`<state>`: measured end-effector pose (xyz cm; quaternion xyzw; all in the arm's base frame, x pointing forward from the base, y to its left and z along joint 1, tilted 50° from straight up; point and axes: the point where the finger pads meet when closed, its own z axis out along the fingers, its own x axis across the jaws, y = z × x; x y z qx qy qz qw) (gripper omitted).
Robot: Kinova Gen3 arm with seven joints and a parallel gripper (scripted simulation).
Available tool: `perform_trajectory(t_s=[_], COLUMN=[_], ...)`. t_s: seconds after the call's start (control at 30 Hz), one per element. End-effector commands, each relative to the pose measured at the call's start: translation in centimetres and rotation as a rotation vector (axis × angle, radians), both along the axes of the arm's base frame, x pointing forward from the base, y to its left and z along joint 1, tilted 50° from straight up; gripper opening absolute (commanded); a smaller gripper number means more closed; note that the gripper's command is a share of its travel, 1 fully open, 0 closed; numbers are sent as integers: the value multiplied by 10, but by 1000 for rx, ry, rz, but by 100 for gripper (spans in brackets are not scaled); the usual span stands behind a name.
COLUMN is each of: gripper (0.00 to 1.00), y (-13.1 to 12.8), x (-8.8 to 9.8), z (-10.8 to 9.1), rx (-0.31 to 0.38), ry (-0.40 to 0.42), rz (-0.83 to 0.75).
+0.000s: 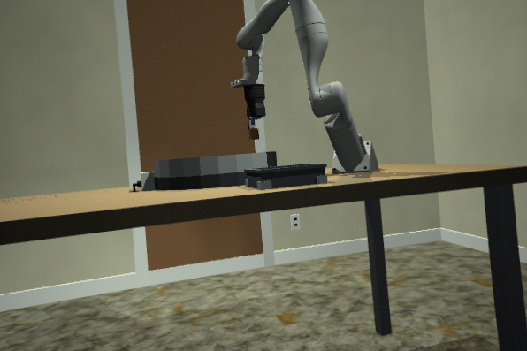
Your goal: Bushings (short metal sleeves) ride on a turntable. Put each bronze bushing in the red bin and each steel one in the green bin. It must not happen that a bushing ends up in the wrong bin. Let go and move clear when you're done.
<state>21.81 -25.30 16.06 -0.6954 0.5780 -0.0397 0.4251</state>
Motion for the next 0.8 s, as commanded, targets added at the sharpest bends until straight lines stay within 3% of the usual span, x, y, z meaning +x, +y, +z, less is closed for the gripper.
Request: perform_trajectory(t_s=[0.0,0.1,0.2,0.37,0.47,0.53,0.6,0.7,0.77], gripper=[0,0,0,0,0,0,0,0,0], y=[15,34,34,83,83,103,103,132,132], x=[-9,-14,-14,-26,-26,-31,-31,-38,-38], z=[10,22,22,53,53,65,65,84,84], rx=[-5,0,0,14,14,19,19,27,27], ry=[14,20,20,33,33,39,39,47,47], rz=[-6,-12,-12,-28,-28,-35,-35,-44,-44])
